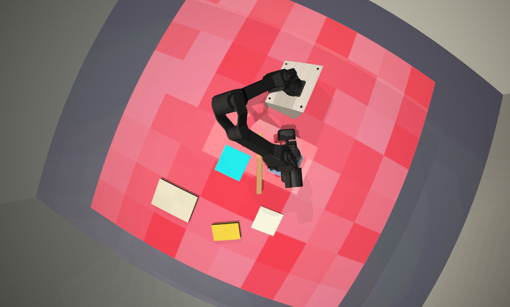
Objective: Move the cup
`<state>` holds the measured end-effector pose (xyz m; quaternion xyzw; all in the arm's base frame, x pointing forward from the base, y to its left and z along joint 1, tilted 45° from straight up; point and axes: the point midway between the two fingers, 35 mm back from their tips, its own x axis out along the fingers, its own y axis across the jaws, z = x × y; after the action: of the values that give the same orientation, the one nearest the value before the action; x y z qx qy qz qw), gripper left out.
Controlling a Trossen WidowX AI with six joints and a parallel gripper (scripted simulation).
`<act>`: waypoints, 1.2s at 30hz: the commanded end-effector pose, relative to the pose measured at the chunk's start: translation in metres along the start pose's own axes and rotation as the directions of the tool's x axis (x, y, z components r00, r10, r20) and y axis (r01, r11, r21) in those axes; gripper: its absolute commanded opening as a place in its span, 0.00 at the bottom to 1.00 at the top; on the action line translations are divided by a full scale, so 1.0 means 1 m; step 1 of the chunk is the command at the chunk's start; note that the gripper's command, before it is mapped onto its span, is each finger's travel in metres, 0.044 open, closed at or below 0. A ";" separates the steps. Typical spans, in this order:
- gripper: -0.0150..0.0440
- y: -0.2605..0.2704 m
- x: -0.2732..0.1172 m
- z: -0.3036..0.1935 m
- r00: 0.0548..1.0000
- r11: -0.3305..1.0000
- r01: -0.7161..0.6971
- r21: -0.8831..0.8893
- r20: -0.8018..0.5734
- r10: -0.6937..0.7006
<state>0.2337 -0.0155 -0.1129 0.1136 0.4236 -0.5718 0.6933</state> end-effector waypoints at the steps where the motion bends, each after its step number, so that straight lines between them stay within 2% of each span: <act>1: 0.25 0.000 0.000 0.000 1.000 1.000 0.000 0.001 0.000 0.000; 7: 0.25 0.002 -0.009 0.000 1.000 1.000 -0.001 0.000 -0.002 0.001; 27: 0.25 0.006 -0.082 -0.002 1.000 1.000 0.001 -0.007 0.000 -0.001; 36: 0.25 0.007 -0.084 -0.001 1.000 1.000 0.001 -0.007 0.001 -0.001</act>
<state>0.2407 0.0444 -0.0567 0.1068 0.4252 -0.5690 0.6957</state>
